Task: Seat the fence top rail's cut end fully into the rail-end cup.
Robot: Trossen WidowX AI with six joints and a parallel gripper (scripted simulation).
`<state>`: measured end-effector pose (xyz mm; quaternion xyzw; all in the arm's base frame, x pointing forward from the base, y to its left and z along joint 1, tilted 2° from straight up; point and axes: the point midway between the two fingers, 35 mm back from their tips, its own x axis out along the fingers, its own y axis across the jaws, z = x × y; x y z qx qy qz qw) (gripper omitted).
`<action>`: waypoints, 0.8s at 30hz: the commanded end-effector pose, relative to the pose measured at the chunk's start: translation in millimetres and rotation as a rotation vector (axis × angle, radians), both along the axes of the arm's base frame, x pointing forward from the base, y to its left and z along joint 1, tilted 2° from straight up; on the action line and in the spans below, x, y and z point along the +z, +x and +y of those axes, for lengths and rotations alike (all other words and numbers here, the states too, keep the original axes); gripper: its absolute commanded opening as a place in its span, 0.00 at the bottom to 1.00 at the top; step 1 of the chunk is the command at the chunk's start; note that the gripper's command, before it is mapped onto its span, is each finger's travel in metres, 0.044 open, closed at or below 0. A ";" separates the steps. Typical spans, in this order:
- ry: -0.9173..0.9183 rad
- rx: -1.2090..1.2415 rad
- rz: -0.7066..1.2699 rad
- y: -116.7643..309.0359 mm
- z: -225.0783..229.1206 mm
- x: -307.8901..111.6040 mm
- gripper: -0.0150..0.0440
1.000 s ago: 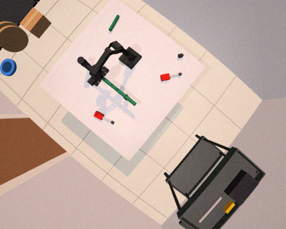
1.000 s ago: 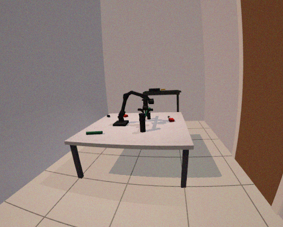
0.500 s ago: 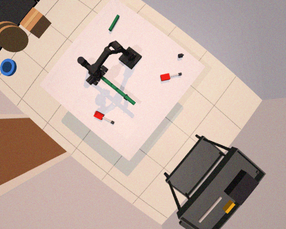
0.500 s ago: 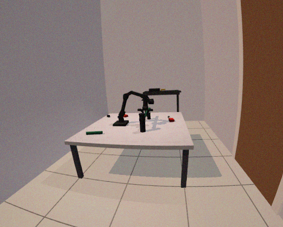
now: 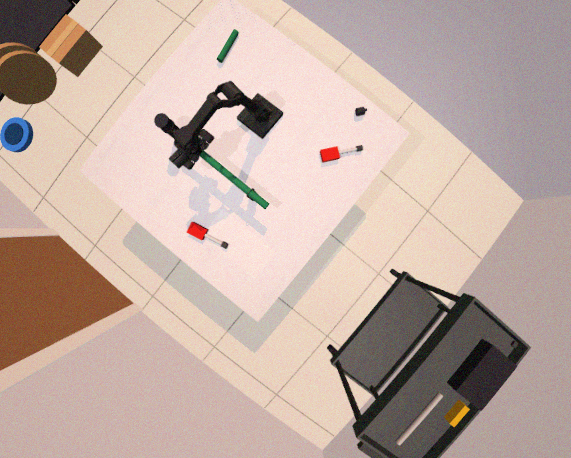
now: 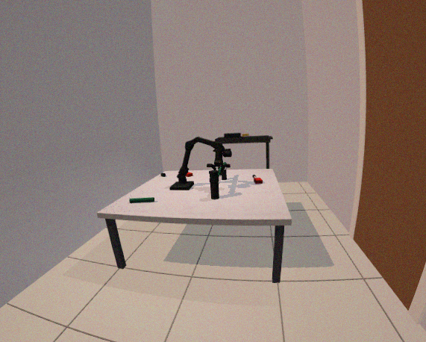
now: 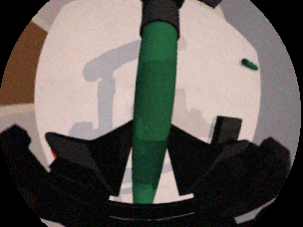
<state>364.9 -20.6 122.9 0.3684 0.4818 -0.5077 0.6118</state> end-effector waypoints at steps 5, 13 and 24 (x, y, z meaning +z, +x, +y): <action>-0.002 -0.001 0.001 0.4 -2.8 0.3 0.25; -0.002 -0.001 0.001 0.4 -2.8 0.3 0.34; -0.002 -0.001 0.001 -0.2 3.4 6.2 0.83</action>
